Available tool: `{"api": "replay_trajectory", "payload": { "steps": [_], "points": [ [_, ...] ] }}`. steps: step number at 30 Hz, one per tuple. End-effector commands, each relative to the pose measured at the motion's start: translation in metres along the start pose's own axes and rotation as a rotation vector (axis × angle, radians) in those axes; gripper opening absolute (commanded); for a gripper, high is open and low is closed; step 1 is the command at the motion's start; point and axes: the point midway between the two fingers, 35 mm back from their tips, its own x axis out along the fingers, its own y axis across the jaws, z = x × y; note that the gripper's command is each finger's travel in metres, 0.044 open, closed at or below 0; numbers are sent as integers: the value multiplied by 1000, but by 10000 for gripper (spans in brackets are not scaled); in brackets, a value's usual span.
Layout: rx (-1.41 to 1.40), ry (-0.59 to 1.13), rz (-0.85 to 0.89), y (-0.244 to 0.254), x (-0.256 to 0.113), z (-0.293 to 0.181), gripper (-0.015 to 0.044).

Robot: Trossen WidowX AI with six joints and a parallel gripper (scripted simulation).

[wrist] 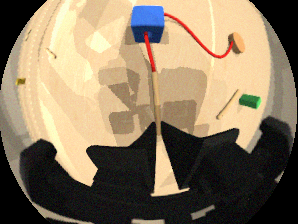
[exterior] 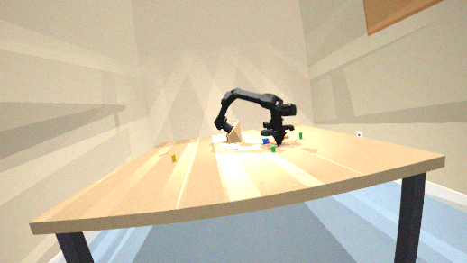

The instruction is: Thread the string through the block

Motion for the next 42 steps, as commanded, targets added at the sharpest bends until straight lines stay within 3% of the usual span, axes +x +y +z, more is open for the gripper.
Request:
{"api": "replay_trajectory", "payload": {
  "steps": [1, 40, 42],
  "points": [
    [6, 8, 4, 1, 2, -3, 0],
    [6, 8, 4, 1, 2, -3, 0],
    [0, 3, 3, 0, 0, -1, 53]
  ]
}}
